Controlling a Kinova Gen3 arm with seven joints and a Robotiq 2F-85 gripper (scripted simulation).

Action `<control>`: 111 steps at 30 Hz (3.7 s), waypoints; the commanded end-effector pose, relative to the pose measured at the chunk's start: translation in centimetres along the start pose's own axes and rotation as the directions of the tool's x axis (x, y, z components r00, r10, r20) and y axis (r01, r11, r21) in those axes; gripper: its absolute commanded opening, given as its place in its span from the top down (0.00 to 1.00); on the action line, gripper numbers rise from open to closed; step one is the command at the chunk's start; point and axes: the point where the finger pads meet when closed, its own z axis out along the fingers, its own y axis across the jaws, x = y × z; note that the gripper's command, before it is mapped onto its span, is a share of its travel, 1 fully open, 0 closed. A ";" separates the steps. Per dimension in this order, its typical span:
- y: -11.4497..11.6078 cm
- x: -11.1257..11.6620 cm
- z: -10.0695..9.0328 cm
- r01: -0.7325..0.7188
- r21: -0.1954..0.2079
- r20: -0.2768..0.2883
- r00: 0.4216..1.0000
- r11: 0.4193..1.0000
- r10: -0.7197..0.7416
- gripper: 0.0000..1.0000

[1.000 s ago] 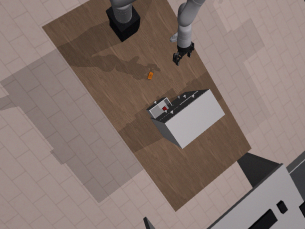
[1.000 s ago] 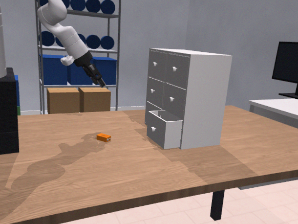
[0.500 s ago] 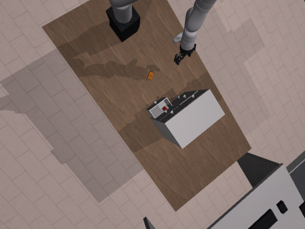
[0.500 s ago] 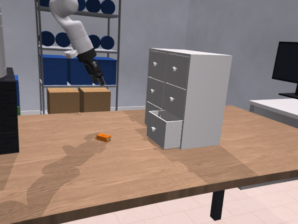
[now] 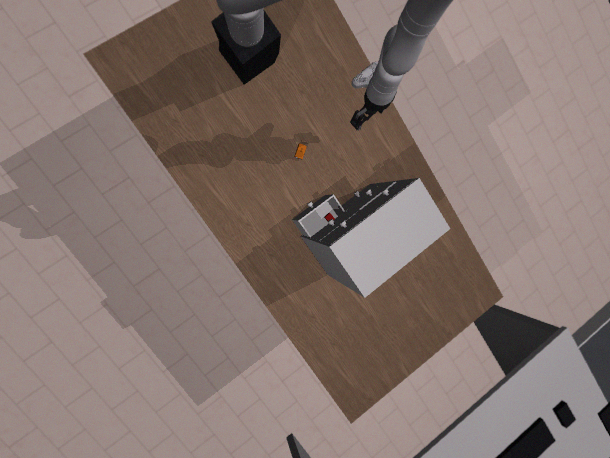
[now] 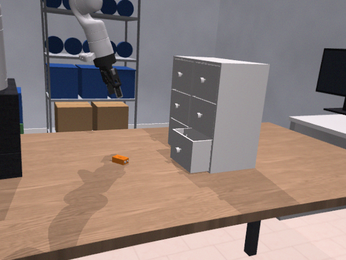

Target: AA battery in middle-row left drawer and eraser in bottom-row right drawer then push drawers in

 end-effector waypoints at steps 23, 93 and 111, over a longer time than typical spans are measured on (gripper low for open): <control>-0.1 -1.0 -0.6 -0.023 -0.010 -0.137 0.990 1.000 0.022 0.00; -0.1 -1.2 -1.2 -0.023 -0.011 -0.317 0.948 1.000 0.019 0.00; -0.1 -1.2 -1.2 -0.023 -0.011 -0.317 0.948 1.000 0.019 0.00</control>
